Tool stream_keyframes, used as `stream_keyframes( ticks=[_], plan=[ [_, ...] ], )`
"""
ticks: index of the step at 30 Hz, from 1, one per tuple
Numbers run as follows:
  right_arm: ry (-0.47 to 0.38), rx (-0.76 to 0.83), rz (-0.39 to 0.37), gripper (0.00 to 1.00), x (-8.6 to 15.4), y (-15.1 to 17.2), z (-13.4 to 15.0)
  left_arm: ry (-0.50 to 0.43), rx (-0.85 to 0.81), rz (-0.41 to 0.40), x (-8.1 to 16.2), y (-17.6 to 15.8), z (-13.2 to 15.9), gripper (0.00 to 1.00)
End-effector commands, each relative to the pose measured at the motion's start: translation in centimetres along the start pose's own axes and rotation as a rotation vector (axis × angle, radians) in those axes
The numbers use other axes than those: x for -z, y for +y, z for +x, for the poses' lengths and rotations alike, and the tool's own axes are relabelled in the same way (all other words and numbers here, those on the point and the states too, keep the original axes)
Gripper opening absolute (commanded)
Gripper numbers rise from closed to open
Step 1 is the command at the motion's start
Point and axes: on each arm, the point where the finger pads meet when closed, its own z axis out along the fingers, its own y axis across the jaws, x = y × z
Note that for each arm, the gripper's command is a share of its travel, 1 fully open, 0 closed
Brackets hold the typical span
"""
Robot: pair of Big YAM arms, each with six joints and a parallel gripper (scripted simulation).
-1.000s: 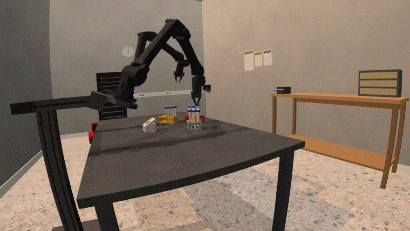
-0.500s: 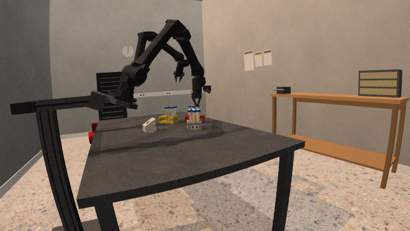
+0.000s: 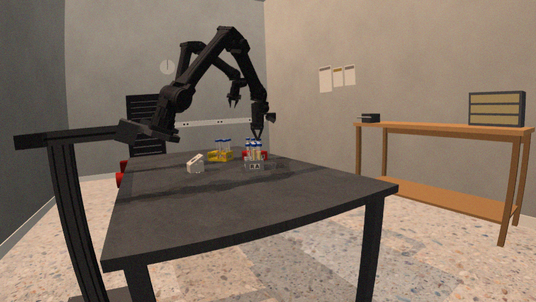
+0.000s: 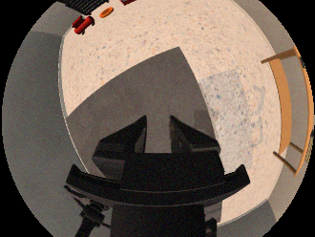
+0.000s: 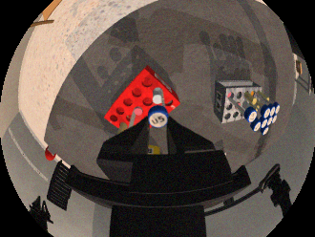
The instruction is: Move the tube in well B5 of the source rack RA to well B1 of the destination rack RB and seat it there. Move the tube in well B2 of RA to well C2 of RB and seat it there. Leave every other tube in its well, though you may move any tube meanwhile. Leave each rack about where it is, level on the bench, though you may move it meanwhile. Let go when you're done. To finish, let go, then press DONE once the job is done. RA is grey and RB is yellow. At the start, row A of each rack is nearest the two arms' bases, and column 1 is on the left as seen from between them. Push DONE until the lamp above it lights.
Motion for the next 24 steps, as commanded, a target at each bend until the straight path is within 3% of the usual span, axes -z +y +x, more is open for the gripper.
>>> stream_keyframes(
  ticks=[1, 24],
  plan=[
    [-0.027, -0.017, -0.060, 0.00, 1.27, 2.32, -2.10, -0.031, 0.013, 0.021, 1.26, -0.51, -1.49, 0.30],
    [-0.026, -0.018, -0.056, 0.00, 0.75, 2.10, -2.04, -0.031, 0.013, 0.021, 1.26, -0.51, -1.49, 0.30]
  ],
)
